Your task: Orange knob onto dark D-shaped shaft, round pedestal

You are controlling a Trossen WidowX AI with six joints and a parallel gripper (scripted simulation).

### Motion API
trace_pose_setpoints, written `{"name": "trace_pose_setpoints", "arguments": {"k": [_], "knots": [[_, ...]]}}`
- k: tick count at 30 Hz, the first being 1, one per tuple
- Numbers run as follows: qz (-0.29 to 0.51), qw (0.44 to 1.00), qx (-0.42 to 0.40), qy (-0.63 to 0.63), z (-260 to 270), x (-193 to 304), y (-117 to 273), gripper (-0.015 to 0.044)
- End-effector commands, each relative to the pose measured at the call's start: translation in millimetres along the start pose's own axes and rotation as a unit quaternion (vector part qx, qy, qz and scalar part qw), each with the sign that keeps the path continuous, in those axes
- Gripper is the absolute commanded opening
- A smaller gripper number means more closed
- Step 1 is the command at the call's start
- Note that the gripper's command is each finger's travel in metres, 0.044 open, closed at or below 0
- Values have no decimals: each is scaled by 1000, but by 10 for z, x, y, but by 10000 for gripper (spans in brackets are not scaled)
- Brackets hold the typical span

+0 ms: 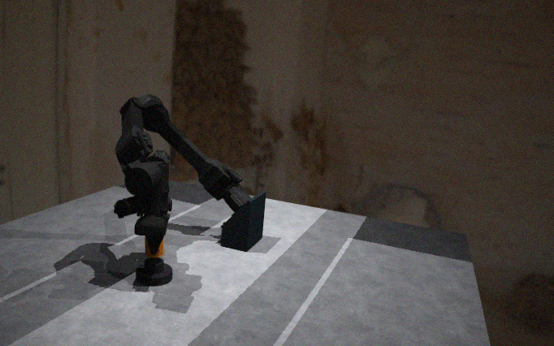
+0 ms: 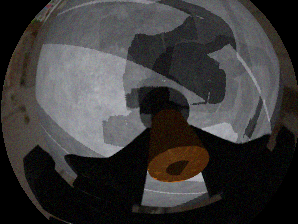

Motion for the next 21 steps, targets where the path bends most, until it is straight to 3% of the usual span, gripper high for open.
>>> {"name": "trace_pose_setpoints", "arguments": {"k": [1, 11, 21], "knots": [[-1, 1000, 0, -1, -3, 7, 30, 0], [-1, 995, -1, -100, 11, -10, 45, 0], [-1, 994, 0, -105, 4, -1, 19, 0]]}}
Point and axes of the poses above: the point midway between the two fingers, 35 mm back from their tips, its own y axis back along the fingers, its own z axis across the jaws, x = y × z, the point moved 9 cm from there along y, back along the fingers, and after that the axes turned 15 degrees about y, right-handed, at the moved point
